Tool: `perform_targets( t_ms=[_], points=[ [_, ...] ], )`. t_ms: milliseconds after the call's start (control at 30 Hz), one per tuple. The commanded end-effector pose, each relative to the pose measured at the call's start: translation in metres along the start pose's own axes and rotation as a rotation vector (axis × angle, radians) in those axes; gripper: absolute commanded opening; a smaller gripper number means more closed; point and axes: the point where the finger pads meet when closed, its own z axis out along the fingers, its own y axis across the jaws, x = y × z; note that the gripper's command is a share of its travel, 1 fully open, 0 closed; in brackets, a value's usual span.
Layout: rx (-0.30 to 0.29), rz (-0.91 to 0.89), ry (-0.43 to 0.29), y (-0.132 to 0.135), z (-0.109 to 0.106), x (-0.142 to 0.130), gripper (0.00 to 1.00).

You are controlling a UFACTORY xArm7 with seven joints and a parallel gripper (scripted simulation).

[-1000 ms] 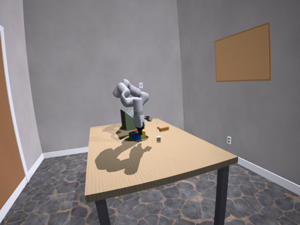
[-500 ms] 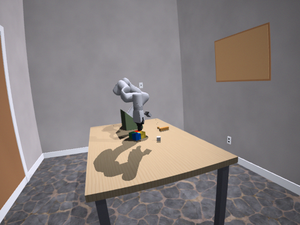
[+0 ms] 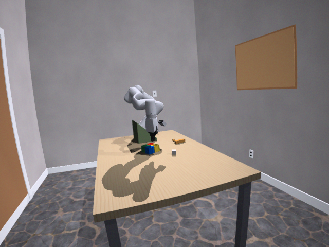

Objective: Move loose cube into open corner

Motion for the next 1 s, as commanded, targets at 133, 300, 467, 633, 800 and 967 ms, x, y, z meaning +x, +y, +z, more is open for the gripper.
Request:
perform_targets(
  t_ms=[133,300,467,633,800,967],
  points=[
    [-0.003,0.0,-0.003,0.001,-0.0039,-0.0008,0.0],
    [-0.003,0.0,-0.003,0.001,-0.0039,-0.0008,0.0],
    [-0.003,0.0,-0.003,0.001,-0.0039,-0.0008,0.51],
    [-0.003,0.019,-0.003,0.0004,-0.0039,-0.0013,0.51],
    [-0.003,0.058,-0.003,-0.0009,-0.0038,-0.0024,0.51],
    [-0.001,0.193,-0.003,-0.0053,-0.0037,-0.0059,0.51]
  ],
)
